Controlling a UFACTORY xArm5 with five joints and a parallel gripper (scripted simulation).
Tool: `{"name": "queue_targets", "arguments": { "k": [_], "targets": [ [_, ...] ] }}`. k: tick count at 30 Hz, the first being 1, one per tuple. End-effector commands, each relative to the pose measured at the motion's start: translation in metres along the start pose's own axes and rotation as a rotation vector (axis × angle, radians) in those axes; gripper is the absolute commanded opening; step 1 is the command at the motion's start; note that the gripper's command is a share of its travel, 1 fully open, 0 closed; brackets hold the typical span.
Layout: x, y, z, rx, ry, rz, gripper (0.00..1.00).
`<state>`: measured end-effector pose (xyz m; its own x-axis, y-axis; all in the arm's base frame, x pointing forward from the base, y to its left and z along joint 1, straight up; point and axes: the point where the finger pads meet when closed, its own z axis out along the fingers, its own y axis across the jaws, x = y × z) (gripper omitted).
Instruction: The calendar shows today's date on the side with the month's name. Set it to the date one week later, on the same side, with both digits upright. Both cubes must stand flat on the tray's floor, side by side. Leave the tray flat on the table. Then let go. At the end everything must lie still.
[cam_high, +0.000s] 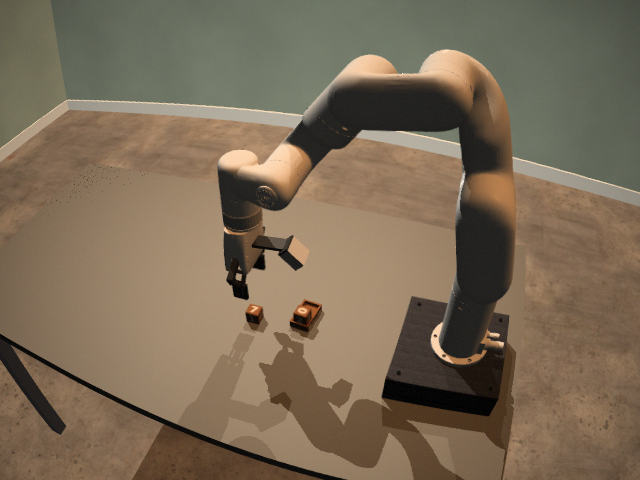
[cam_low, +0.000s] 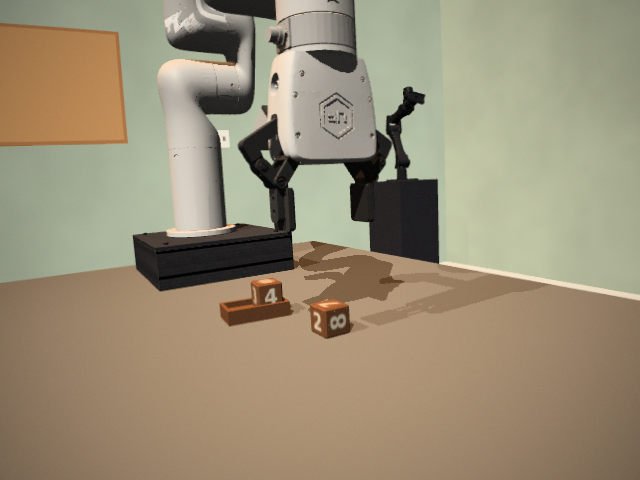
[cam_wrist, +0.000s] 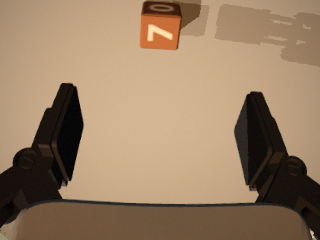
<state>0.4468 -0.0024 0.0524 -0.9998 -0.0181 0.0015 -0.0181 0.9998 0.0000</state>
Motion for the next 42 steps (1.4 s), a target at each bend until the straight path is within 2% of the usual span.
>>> {"name": "queue_targets", "arguments": {
  "k": [1, 6, 14, 17, 19, 22, 31, 33, 35, 37, 42],
  "targets": [
    [-0.002, 0.000, -0.001, 0.000, -0.004, -0.031, 1.00],
    [-0.004, 0.000, -0.002, 0.000, -0.004, -0.158, 1.00],
    [-0.009, -0.001, -0.002, 0.001, -0.004, -0.473, 1.00],
    [-0.009, -0.001, -0.002, 0.001, -0.004, -0.489, 1.00],
    [-0.011, -0.001, -0.003, 0.001, -0.004, -0.614, 1.00],
    [-0.012, -0.001, -0.003, 0.001, -0.003, -0.681, 1.00],
    [-0.018, -0.002, -0.003, 0.002, -0.003, -1.052, 1.00],
    [-0.018, -0.002, -0.003, 0.002, -0.003, -1.052, 1.00],
    [-0.020, -0.002, -0.004, 0.002, -0.003, -1.190, 1.00],
    [-0.021, -0.003, -0.004, 0.002, -0.003, -1.214, 1.00],
    [-0.024, -0.003, -0.004, 0.003, -0.003, -1.424, 1.00]
  ]
}}
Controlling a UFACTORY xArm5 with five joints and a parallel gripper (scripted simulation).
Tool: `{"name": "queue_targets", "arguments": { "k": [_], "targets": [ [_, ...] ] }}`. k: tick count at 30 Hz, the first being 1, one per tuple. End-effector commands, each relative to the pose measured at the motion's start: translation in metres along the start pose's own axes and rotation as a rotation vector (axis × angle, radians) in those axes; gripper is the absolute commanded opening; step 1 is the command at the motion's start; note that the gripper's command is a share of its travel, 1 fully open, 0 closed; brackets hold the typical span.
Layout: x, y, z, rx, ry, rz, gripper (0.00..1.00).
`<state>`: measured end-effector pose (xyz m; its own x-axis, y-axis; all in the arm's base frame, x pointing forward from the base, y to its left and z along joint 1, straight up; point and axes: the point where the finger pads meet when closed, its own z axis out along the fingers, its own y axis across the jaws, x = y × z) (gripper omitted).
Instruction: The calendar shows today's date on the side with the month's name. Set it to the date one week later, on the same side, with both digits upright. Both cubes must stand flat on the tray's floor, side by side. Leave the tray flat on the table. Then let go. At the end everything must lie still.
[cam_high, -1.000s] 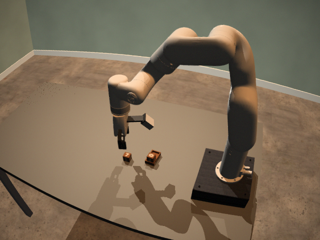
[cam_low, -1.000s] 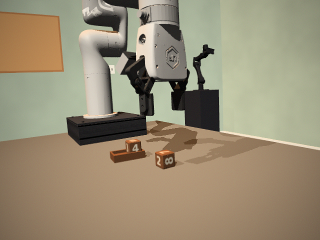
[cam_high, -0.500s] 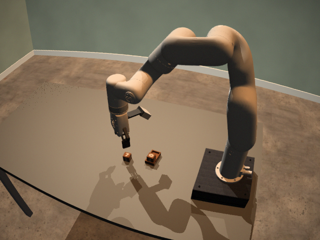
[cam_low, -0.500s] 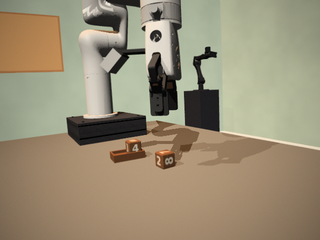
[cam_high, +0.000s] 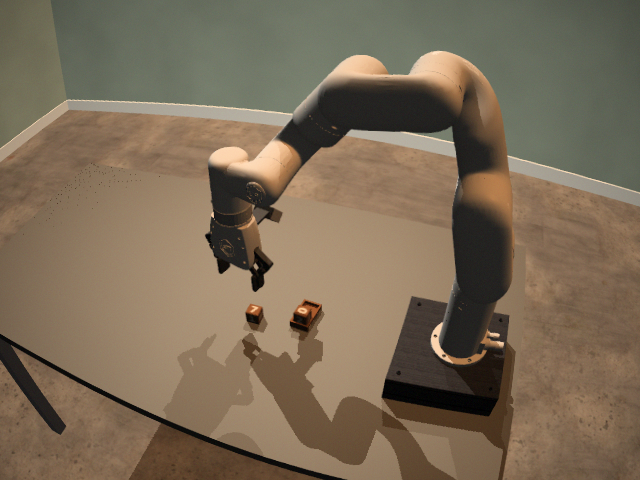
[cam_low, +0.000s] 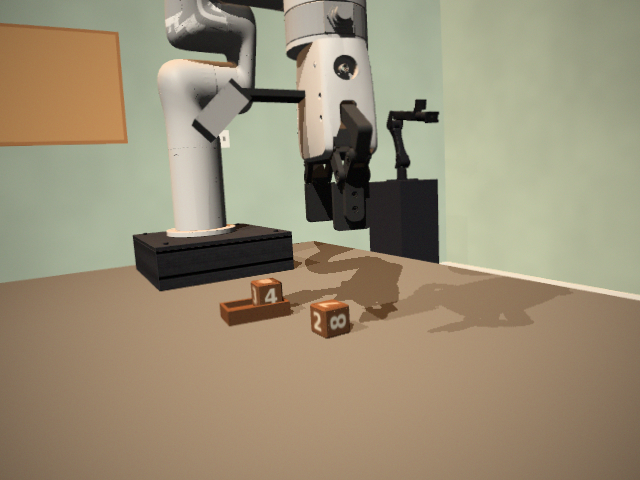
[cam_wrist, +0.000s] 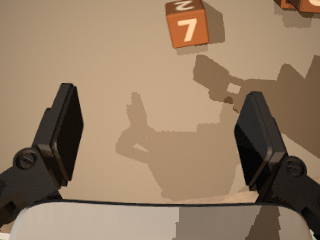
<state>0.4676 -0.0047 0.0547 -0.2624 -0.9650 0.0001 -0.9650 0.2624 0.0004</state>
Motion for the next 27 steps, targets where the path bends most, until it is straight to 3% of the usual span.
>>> {"name": "queue_targets", "arguments": {
  "k": [1, 8, 10, 22, 25, 27],
  "targets": [
    [-0.001, -0.004, -0.002, 0.003, 0.000, -0.174, 1.00],
    [-0.001, -0.007, -0.002, 0.003, 0.000, -0.345, 1.00],
    [-0.001, -0.009, -0.002, 0.003, 0.000, -0.486, 1.00],
    [-0.002, -0.015, -0.003, 0.003, 0.001, -0.900, 1.00],
    [-0.002, -0.015, -0.003, 0.003, 0.001, -0.911, 1.00],
    [-0.003, -0.018, -0.003, 0.003, 0.001, -1.058, 1.00]
  ]
}}
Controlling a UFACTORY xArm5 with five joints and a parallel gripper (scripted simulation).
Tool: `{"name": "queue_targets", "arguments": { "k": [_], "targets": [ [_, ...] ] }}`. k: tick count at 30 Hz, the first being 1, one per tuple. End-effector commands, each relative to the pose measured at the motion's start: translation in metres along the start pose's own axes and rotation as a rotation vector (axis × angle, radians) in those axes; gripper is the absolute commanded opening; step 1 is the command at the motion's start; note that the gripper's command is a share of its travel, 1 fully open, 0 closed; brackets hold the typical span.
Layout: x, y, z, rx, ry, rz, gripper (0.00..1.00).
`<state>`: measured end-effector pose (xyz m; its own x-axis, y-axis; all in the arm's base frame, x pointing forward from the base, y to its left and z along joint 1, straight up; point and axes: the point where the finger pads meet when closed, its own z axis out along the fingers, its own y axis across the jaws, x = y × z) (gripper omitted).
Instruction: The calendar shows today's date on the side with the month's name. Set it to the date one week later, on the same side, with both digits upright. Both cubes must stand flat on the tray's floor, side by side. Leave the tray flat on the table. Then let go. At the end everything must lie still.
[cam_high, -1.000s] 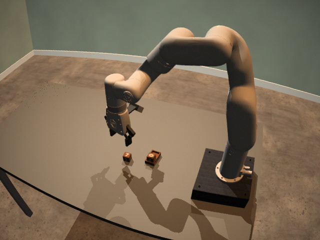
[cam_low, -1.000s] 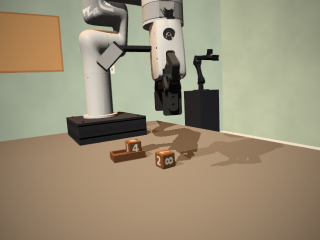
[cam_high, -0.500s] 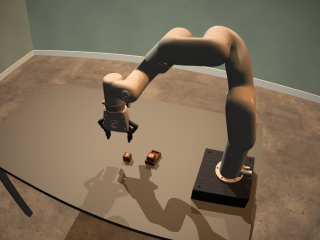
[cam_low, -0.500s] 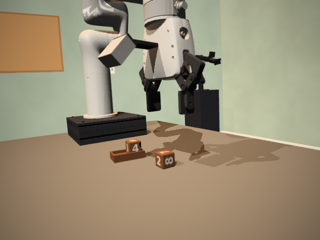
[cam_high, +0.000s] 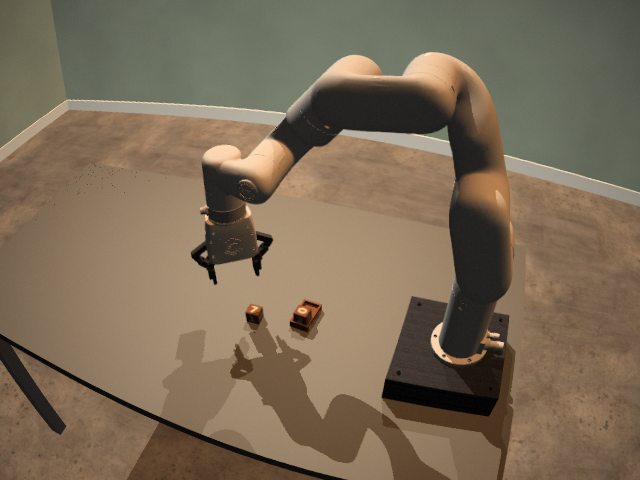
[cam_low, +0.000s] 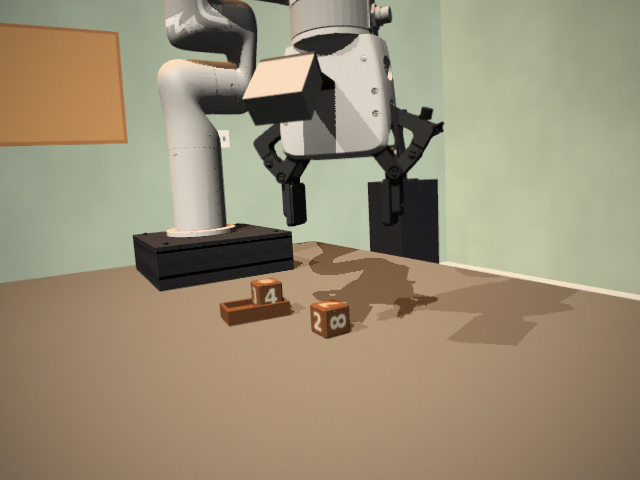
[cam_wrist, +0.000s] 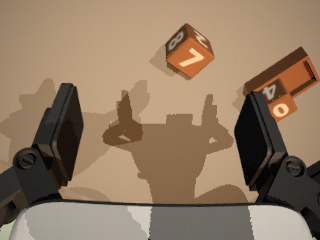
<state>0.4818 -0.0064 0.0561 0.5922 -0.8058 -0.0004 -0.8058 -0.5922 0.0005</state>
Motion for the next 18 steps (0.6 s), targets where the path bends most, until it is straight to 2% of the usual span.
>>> {"name": "queue_targets", "arguments": {
  "k": [1, 12, 15, 18],
  "targets": [
    [0.0026, -0.0029, -0.0017, 0.002, 0.002, -0.173, 1.00],
    [0.0069, -0.0074, -0.0022, 0.002, 0.002, -0.569, 1.00],
    [0.0070, -0.0075, -0.0022, 0.002, 0.002, -0.583, 1.00],
    [0.0084, -0.0090, -0.0024, 0.002, 0.002, -0.714, 1.00]
  ]
}}
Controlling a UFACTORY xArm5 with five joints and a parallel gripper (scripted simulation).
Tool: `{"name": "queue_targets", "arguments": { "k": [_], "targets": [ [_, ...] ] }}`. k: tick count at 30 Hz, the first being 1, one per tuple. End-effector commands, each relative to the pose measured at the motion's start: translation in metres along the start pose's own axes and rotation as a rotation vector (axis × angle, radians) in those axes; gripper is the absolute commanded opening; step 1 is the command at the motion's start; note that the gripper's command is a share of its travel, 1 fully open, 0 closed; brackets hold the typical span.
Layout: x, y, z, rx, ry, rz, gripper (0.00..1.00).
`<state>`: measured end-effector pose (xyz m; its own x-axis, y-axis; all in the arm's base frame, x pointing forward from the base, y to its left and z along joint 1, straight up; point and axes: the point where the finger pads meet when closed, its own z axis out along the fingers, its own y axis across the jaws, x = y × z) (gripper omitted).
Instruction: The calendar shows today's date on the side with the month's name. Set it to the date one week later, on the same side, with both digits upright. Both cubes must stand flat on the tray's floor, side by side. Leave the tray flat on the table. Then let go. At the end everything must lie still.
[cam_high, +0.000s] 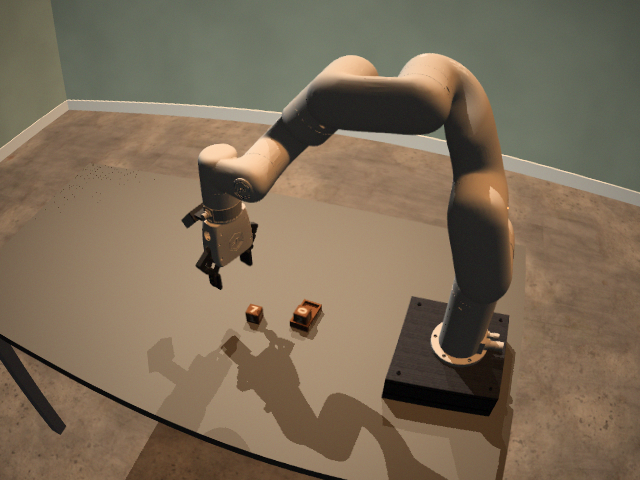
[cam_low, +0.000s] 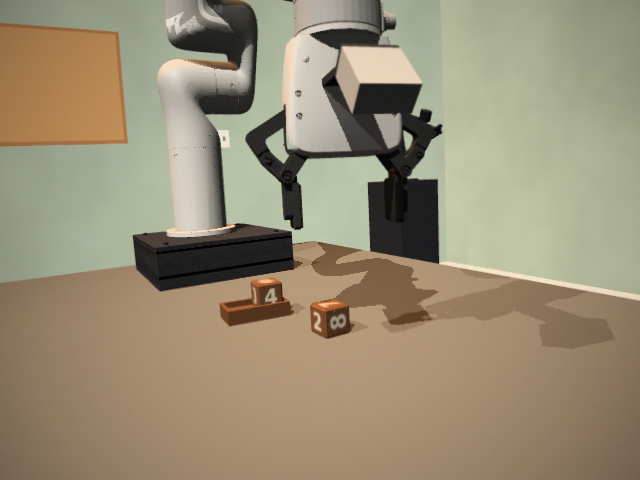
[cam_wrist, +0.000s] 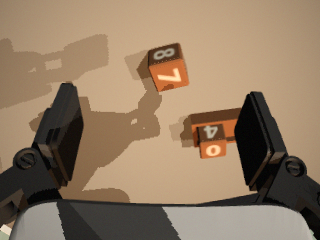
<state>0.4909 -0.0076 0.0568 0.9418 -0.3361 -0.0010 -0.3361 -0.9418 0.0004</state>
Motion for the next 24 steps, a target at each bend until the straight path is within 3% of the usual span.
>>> {"name": "queue_targets", "arguments": {
  "k": [1, 9, 24],
  "targets": [
    [0.0036, -0.0009, -0.0017, 0.001, 0.003, -0.156, 1.00],
    [0.0061, -0.0015, -0.0019, 0.001, 0.003, -0.321, 1.00],
    [0.0064, -0.0015, 0.0070, 0.000, 0.003, -0.338, 1.00]
  ]
}}
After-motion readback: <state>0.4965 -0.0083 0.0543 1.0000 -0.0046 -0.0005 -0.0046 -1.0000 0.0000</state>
